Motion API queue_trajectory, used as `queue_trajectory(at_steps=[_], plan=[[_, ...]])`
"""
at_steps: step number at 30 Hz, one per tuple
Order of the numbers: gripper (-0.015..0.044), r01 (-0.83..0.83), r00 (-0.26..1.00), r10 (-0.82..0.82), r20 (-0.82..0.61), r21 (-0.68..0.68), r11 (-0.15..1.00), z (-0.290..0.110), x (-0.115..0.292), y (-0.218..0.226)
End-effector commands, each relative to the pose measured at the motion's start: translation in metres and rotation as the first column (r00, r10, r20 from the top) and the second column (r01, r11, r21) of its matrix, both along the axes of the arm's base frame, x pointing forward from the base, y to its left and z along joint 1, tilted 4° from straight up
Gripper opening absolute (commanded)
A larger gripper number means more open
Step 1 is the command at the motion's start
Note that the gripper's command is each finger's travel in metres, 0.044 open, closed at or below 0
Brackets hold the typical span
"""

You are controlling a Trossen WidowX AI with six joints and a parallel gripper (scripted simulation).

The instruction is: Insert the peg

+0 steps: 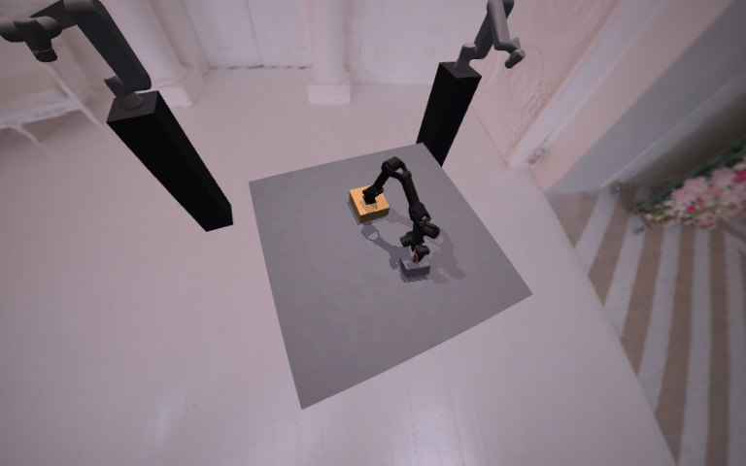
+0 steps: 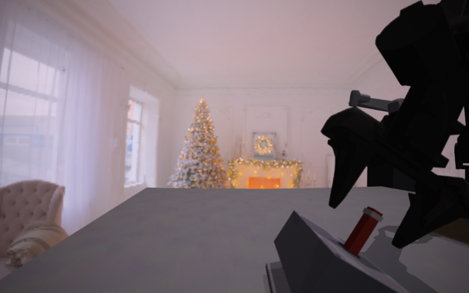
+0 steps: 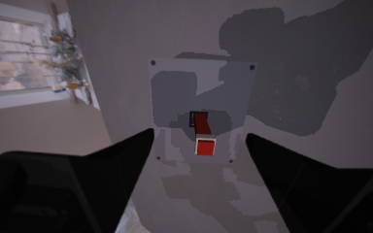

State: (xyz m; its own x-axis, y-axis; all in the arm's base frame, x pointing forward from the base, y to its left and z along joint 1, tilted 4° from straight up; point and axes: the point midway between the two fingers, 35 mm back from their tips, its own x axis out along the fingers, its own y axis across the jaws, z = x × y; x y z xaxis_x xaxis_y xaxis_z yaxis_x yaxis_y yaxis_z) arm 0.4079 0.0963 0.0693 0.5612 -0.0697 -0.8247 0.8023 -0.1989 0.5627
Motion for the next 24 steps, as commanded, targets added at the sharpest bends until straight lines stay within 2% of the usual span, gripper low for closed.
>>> queue_trajectory(at_steps=[1, 24], plan=[[0.044, 0.005, 1.0, -0.005, 0.004, 0.0, 1.0, 0.008, -0.003, 0.0], [0.044, 0.0, 1.0, 0.0, 0.004, 0.002, 1.0, 0.04, -0.024, 0.005]])
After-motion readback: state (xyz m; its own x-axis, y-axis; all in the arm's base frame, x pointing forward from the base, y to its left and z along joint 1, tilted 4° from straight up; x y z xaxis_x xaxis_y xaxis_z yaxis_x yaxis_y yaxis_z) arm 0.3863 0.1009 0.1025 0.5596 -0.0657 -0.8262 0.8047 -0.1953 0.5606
